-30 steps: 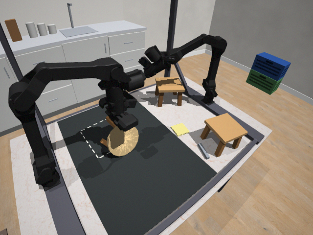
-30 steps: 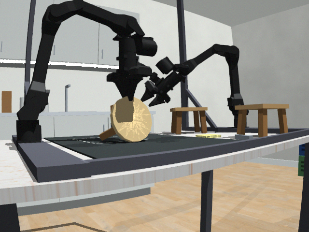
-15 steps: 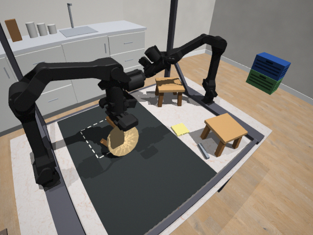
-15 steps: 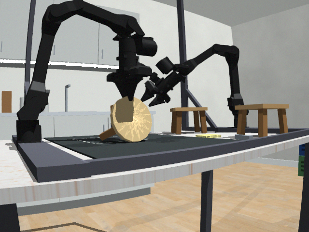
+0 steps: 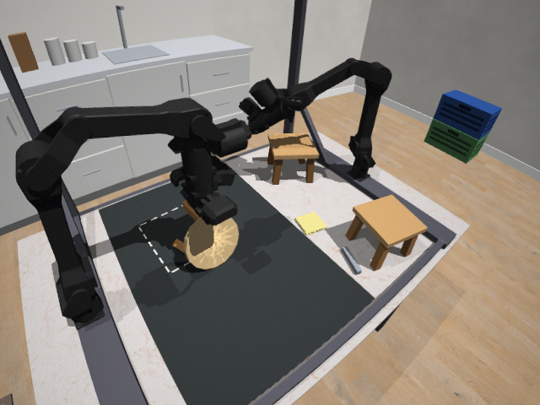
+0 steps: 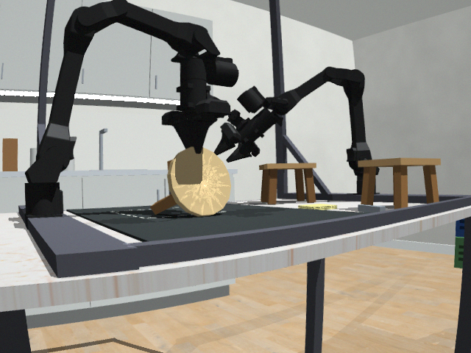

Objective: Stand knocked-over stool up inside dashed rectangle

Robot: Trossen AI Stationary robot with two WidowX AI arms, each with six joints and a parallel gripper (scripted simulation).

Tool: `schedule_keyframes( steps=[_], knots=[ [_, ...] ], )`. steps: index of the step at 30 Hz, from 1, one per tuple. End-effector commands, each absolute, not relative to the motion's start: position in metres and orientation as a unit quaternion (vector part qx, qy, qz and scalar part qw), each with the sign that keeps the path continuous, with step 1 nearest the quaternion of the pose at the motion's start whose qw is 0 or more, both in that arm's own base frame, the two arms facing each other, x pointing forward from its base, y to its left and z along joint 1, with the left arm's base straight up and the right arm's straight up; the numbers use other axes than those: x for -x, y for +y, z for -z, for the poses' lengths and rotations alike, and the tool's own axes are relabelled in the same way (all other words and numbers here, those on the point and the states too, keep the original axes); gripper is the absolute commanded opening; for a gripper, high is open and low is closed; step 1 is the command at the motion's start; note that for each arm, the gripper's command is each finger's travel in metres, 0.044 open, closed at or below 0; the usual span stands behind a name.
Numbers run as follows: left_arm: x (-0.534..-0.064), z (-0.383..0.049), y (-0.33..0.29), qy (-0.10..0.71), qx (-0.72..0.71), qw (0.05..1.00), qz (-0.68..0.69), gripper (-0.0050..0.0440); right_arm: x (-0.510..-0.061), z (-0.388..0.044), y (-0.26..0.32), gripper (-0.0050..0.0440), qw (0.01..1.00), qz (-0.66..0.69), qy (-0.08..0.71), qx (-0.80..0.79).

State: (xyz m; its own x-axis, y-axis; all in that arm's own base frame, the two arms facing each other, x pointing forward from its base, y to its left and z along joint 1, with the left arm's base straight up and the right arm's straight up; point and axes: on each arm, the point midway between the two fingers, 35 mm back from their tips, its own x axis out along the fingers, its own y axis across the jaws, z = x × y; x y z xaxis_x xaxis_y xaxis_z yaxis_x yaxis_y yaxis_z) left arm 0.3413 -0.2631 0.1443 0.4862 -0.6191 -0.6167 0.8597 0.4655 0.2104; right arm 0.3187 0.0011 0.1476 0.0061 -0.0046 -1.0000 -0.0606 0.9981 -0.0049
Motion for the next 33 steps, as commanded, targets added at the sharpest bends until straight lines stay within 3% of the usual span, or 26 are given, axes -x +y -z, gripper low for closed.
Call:
schedule_keyframes(
  steps=[1, 33],
  knots=[
    [-0.343, -0.157, -0.264, 0.219, -0.254, 0.829, 0.448, 0.04, -0.323, -0.155, 0.012, 0.0133, 0.716, -0.025, 0.698, 0.02],
    [-0.343, -0.157, -0.264, 0.219, -0.254, 0.829, 0.448, 0.04, -0.319, -0.16, 0.033, 0.0146, 0.712, -0.025, 0.701, 0.02]
  ],
)
